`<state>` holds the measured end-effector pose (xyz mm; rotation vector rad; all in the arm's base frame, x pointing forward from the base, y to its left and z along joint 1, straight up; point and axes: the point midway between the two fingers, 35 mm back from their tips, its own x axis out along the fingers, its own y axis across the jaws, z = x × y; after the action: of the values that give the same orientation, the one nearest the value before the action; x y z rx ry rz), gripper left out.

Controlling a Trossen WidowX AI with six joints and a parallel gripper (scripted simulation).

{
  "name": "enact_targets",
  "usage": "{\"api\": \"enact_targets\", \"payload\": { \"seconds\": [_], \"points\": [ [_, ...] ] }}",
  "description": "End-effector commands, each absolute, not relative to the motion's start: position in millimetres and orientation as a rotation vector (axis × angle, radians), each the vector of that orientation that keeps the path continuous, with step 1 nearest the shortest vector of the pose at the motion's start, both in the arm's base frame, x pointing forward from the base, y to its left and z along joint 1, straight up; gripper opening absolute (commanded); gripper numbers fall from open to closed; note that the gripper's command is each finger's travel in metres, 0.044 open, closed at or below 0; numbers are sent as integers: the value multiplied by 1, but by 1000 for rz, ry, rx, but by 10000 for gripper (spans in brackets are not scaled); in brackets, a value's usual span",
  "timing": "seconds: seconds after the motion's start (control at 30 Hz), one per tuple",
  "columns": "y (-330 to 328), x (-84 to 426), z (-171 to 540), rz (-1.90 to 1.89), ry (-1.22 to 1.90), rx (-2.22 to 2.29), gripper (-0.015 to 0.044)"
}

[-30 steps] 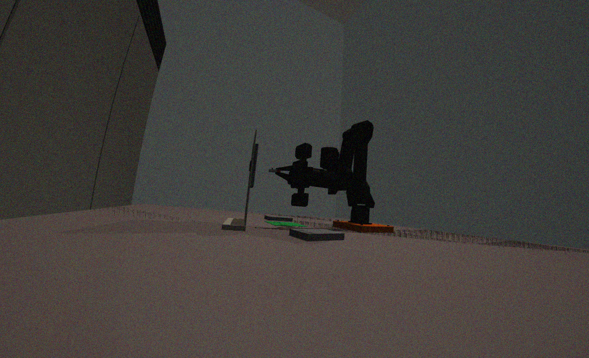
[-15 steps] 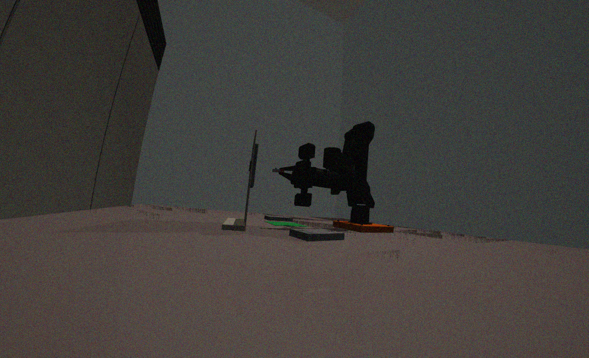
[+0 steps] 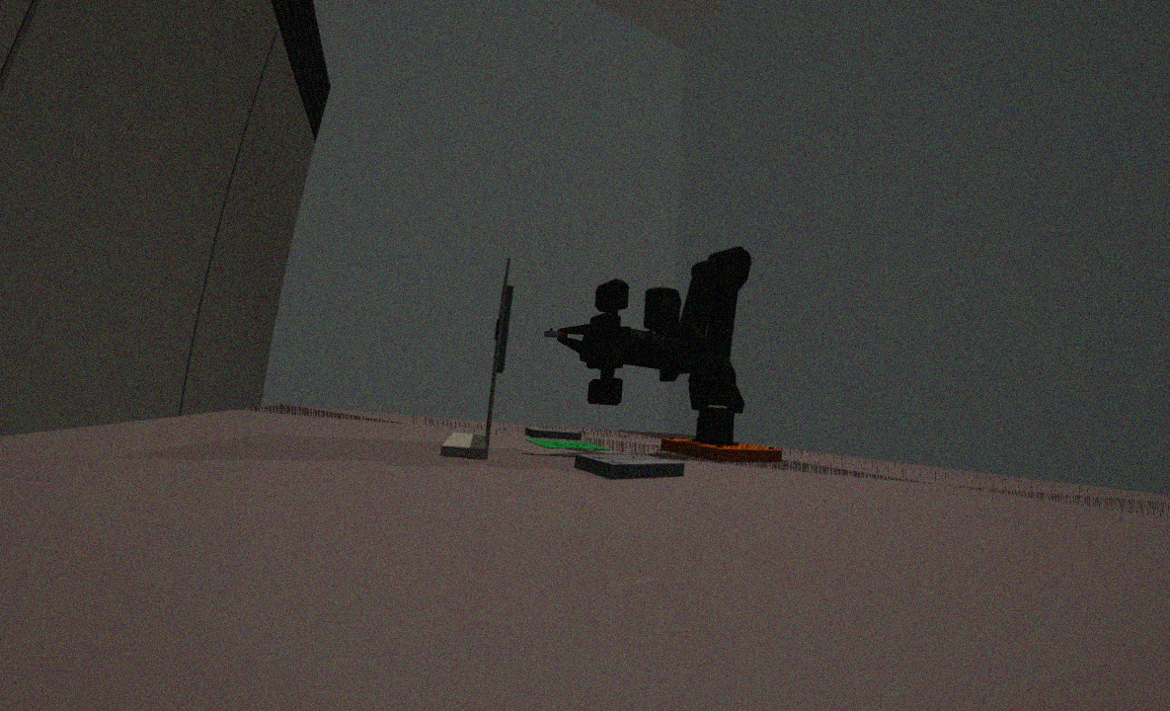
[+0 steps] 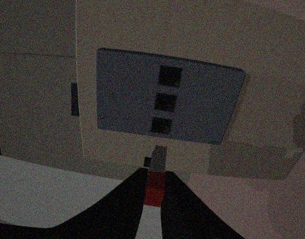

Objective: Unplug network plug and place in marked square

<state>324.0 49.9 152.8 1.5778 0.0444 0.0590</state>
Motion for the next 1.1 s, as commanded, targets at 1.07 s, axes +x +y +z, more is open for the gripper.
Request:
{"api": "enact_targets", "payload": {
  "seconds": [1.07],
  "points": [
    [47,303,204,60,35,1576,0]
  ]
}}
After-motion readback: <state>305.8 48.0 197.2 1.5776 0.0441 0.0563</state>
